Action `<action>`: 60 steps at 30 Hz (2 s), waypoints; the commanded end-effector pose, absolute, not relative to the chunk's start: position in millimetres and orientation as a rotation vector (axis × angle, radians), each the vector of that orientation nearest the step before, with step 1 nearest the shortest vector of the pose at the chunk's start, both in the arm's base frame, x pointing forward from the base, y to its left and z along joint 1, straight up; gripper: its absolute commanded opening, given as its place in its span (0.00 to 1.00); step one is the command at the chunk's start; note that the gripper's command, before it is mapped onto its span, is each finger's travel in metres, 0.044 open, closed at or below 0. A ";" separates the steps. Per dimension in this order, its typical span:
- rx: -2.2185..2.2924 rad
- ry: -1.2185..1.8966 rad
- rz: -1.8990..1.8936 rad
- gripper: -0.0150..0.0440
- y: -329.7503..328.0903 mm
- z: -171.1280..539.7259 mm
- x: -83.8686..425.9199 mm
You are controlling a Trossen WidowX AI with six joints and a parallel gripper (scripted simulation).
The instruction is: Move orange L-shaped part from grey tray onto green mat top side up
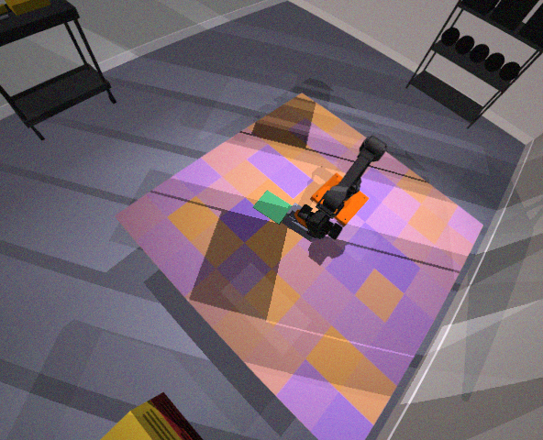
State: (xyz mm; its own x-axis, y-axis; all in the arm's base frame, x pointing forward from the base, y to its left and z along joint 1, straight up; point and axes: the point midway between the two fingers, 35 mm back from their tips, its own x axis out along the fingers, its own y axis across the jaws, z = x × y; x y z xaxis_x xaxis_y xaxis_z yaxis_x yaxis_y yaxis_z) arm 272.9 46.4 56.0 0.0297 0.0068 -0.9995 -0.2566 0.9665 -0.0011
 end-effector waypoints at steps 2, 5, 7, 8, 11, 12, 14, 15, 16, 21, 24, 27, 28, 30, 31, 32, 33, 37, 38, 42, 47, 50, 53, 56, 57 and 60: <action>-0.203 1.535 0.205 0.56 45.6 54.1 272.6; -0.203 1.535 0.205 0.56 45.6 54.1 272.6; -0.203 1.535 0.205 0.56 45.6 54.1 272.6; -0.203 1.535 0.205 0.56 45.6 54.1 272.6; -0.200 1.531 0.206 0.56 46.5 55.7 272.8; -0.200 1.531 0.206 0.56 46.5 55.7 272.8; -0.200 1.531 0.206 0.56 46.5 55.7 272.8; -0.201 1.532 0.206 0.56 47.1 56.3 272.7; -0.201 1.532 0.206 0.56 48.1 57.4 272.4; -0.202 1.535 0.206 0.56 56.9 67.2 269.4; -0.202 1.535 0.206 0.56 57.3 67.7 269.2; -0.203 1.535 0.206 0.56 56.8 73.8 270.4; -0.203 1.535 0.206 0.56 56.2 79.6 271.4; -0.203 1.535 0.205 0.56 54.4 96.7 273.4; -0.203 1.535 0.205 0.56 53.2 106.9 274.1; -0.203 1.535 0.205 0.56 51.8 118.4 274.3; -0.203 1.535 0.205 0.56 50.1 131.2 274.0; -0.203 1.535 0.205 0.56 45.2 164.3 270.0; -0.203 1.535 0.205 0.56 45.2 164.3 270.0; -0.198 1.523 0.204 0.56 46.8 160.6 273.0; -0.198 1.523 0.204 0.56 46.8 160.6 273.0; -0.198 1.523 0.204 0.56 46.8 160.6 273.0; -0.198 1.523 0.204 0.56 46.8 160.6 273.0; -0.198 1.523 0.204 0.56 46.8 160.6 273.0; -0.198 1.523 0.204 0.56 46.8 160.6 273.0; -0.198 1.523 0.204 0.56 46.8 160.6 273.0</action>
